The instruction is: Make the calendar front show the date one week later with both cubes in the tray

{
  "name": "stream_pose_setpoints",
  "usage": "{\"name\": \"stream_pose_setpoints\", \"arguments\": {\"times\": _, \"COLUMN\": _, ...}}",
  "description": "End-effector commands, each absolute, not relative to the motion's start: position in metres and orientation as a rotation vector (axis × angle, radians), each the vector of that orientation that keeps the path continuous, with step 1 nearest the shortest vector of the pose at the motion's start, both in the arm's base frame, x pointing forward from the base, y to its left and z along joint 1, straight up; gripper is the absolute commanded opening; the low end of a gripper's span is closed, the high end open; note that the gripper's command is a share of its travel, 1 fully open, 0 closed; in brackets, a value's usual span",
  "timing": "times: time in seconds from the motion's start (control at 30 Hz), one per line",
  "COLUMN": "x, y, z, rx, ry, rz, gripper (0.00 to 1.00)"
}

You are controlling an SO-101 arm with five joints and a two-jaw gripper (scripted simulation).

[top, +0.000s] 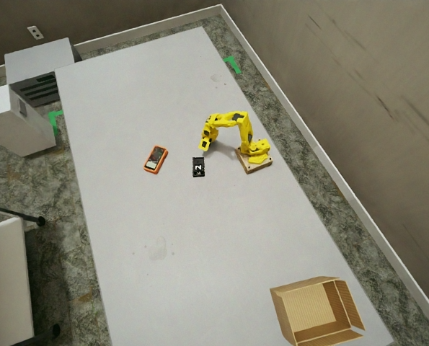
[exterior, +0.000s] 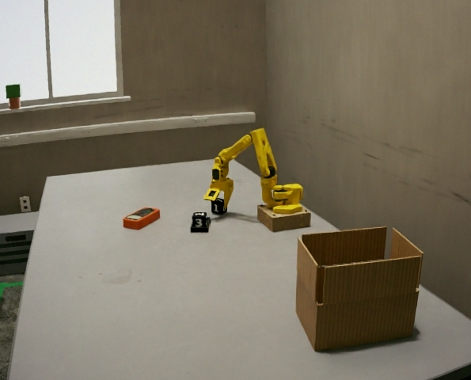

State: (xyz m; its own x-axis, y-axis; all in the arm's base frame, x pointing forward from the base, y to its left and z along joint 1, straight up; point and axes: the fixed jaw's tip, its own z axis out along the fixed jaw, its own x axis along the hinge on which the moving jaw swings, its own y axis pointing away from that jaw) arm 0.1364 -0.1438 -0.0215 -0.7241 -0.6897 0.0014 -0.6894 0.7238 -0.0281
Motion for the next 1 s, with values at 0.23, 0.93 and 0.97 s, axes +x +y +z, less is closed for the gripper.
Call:
{"name": "stream_pose_setpoints", "arguments": {"times": 0.23, "x": 0.1328, "y": -0.1425, "z": -0.0243, "rx": -1.161, "ry": 2.914, "rz": -0.02, "gripper": 0.3}}
{"name": "stream_pose_setpoints", "arguments": {"times": 0.93, "x": 0.1329, "y": -0.1426, "z": -0.0232, "rx": -1.161, "ry": 2.914, "rz": -0.02, "gripper": 0.36}}
{"name": "stream_pose_setpoints", "arguments": {"times": 0.97, "x": 0.133, "y": -0.1427, "z": -0.0223, "rx": -1.161, "ry": 2.914, "rz": -0.02, "gripper": 0.36}}
